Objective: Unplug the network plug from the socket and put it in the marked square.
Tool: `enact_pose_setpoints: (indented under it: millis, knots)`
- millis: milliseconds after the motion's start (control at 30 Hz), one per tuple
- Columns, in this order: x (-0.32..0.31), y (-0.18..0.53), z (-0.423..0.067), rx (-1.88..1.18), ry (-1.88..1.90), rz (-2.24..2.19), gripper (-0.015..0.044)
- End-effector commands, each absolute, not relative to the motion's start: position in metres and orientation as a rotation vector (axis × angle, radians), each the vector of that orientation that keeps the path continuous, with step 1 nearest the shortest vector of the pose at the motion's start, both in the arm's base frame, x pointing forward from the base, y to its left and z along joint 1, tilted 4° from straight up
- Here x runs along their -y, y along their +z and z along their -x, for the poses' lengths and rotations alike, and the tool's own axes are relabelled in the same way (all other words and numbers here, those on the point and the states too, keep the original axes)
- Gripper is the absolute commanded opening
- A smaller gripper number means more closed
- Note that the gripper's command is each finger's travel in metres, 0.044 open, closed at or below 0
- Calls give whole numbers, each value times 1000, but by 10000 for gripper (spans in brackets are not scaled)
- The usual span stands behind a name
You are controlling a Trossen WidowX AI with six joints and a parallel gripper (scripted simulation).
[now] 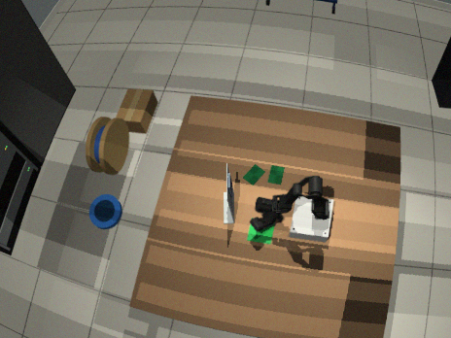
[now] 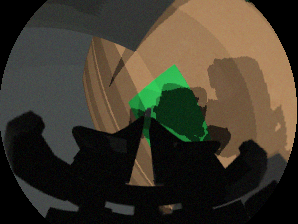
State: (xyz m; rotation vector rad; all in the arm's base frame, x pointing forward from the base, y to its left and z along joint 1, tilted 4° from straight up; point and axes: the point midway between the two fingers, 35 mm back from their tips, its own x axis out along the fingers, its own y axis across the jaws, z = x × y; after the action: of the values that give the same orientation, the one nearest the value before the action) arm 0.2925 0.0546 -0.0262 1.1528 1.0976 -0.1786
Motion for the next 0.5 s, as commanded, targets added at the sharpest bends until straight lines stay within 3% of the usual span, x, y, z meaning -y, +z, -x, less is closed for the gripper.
enact_pose_setpoints:
  millis: [0, 467]
  knots:
    - [-55, -35, -289, -1109, -193, -1157, 0]
    - [-56, -37, -290, -1109, -193, -1157, 0]
